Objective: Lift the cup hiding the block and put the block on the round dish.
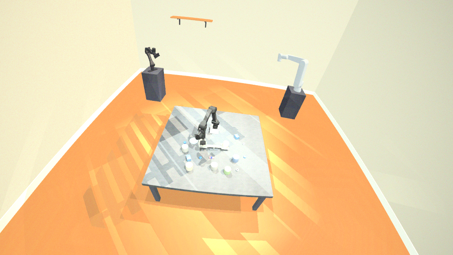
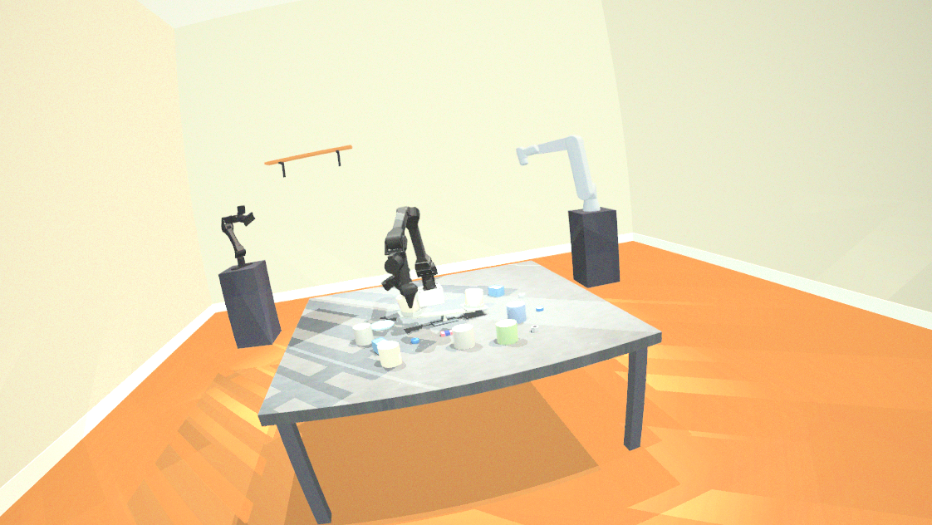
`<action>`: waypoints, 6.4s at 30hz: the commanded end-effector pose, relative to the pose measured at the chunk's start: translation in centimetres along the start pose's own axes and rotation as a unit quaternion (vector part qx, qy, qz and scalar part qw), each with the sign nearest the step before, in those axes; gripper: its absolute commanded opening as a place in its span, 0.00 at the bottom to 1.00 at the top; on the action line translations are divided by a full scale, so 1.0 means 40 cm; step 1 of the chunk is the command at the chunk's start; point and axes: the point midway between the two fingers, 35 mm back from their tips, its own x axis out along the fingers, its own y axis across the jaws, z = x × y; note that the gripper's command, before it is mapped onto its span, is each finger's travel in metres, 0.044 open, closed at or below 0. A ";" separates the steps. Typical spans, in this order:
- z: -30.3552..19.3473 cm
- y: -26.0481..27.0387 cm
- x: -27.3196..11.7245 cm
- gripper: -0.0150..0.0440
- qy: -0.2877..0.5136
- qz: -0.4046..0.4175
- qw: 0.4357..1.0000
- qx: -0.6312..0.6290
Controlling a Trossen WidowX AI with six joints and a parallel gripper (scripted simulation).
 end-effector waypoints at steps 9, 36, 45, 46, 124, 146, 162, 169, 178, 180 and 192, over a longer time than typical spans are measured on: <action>0.016 0.010 -0.057 0.25 -0.014 0.012 1.000 0.006; 0.010 0.001 -0.144 0.25 -0.013 0.012 1.000 0.006; 0.006 -0.004 -0.172 0.25 -0.013 0.012 1.000 0.006; 0.006 -0.005 -0.175 0.25 -0.013 0.012 1.000 0.006; 0.094 -0.084 -0.143 0.25 -0.010 0.006 1.000 0.003; 0.224 -0.241 -0.072 0.25 -0.013 0.006 1.000 0.004; 0.280 -0.371 -0.024 0.25 -0.015 -0.001 1.000 -0.002; 0.299 -0.428 -0.001 0.25 -0.017 0.000 1.000 0.001; 0.315 -0.504 0.027 0.25 -0.019 0.001 1.000 0.004; 0.318 -0.520 0.033 0.25 -0.019 0.001 1.000 0.004; 0.324 -0.549 0.092 0.25 -0.020 0.001 1.000 0.005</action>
